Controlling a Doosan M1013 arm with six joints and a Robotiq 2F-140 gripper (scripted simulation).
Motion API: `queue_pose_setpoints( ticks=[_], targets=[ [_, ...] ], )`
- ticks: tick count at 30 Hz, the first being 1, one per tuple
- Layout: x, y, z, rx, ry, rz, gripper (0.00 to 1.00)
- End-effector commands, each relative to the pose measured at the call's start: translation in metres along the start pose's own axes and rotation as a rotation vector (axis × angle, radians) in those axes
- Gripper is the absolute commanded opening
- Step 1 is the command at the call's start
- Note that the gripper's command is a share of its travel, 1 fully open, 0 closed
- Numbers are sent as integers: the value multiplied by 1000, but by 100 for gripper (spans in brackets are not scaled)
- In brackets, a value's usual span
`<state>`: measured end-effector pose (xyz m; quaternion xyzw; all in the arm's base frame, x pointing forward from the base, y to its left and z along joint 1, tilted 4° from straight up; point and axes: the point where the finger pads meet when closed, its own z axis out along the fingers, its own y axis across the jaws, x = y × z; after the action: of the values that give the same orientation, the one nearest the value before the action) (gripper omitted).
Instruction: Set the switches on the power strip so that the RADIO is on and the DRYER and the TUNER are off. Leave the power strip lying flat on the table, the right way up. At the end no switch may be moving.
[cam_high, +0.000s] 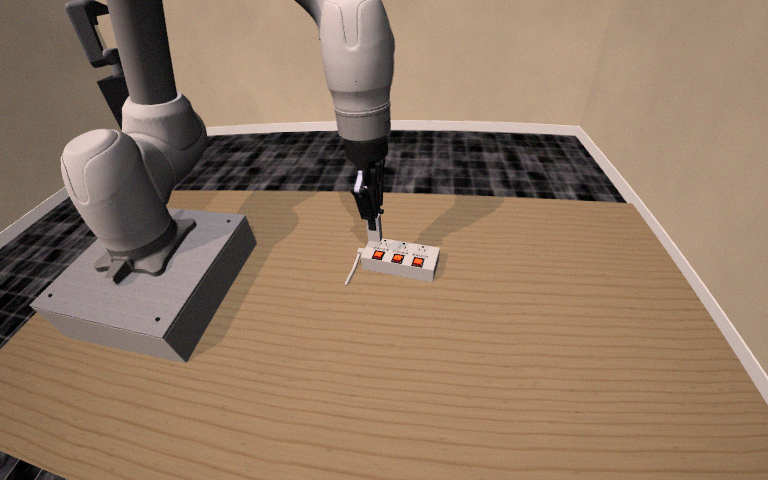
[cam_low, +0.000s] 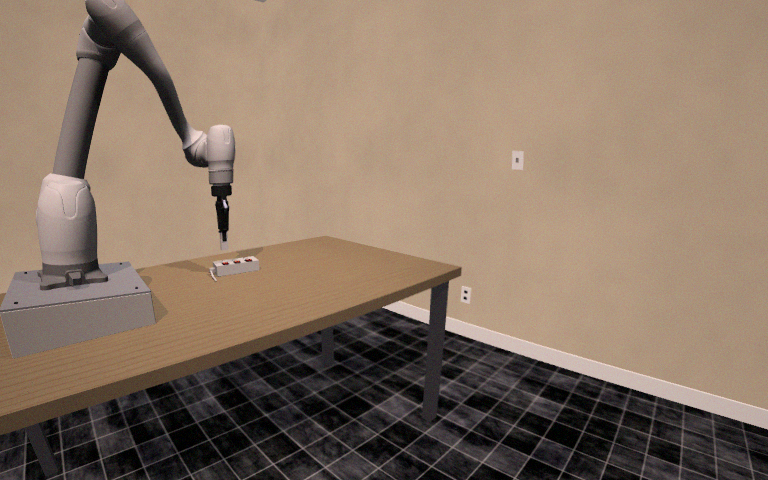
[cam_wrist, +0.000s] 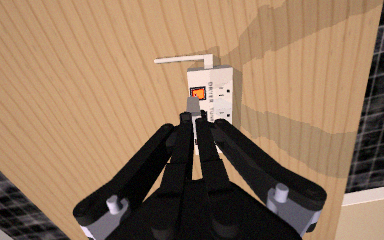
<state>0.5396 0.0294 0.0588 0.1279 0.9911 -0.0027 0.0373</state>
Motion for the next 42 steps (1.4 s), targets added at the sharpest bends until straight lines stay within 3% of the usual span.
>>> queue_pose_setpoints(
  ticks=[1, 25, 42],
  targets=[
    [0, 0, 0, 0, 0, 0, 0],
    [0, 0, 6, 0, 0, 0, 0],
    [0, 0, 25, 0, 0, 0, 0]
  ],
)
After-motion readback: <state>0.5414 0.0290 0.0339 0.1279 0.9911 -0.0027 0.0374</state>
